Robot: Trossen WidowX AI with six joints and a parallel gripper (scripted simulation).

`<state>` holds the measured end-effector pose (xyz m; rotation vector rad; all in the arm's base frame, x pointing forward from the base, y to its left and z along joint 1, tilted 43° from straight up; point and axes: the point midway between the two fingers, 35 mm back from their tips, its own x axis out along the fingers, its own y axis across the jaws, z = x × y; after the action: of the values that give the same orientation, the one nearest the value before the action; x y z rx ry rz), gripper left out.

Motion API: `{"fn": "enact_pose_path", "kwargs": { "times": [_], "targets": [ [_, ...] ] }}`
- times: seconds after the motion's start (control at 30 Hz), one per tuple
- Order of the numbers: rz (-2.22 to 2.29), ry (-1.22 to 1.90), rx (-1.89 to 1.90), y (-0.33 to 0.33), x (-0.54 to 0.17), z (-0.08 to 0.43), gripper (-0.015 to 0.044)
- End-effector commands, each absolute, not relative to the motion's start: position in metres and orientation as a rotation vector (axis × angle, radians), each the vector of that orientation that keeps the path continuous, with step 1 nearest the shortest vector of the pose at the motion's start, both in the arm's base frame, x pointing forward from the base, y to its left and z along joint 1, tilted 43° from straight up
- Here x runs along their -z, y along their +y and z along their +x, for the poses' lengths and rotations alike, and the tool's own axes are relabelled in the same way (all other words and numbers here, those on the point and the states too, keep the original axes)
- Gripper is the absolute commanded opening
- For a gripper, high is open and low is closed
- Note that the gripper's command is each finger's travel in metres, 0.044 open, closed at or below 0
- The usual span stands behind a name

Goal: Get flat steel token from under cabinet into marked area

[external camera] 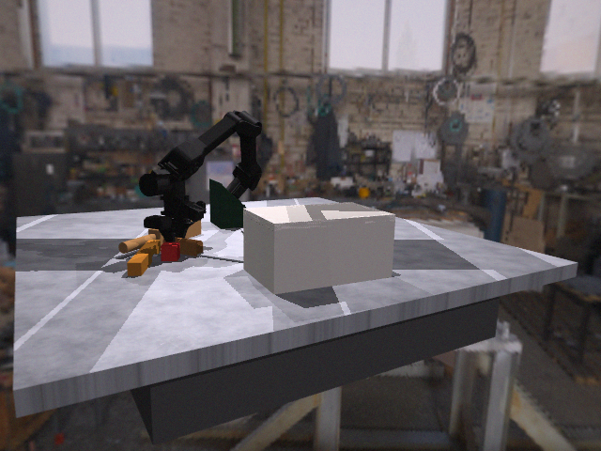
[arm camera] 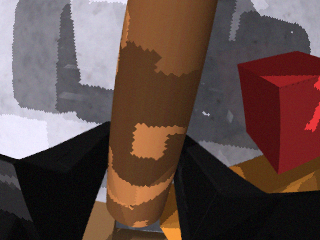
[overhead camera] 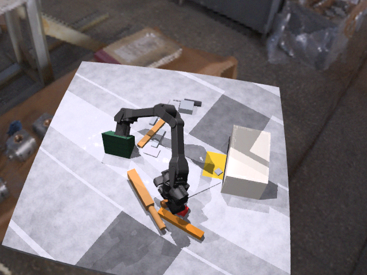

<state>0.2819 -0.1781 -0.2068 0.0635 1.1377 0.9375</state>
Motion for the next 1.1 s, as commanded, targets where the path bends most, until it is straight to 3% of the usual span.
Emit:
{"fn": "enact_pose_path", "kwargs": {
  "times": [0.0, 1.07],
  "targets": [
    [0.060, 1.136, -0.935, -0.181, 0.208, 0.279, 0.0000],
    [0.078, 1.138, -0.931, -0.157, 0.182, 0.326, 0.0000]
  ]
}}
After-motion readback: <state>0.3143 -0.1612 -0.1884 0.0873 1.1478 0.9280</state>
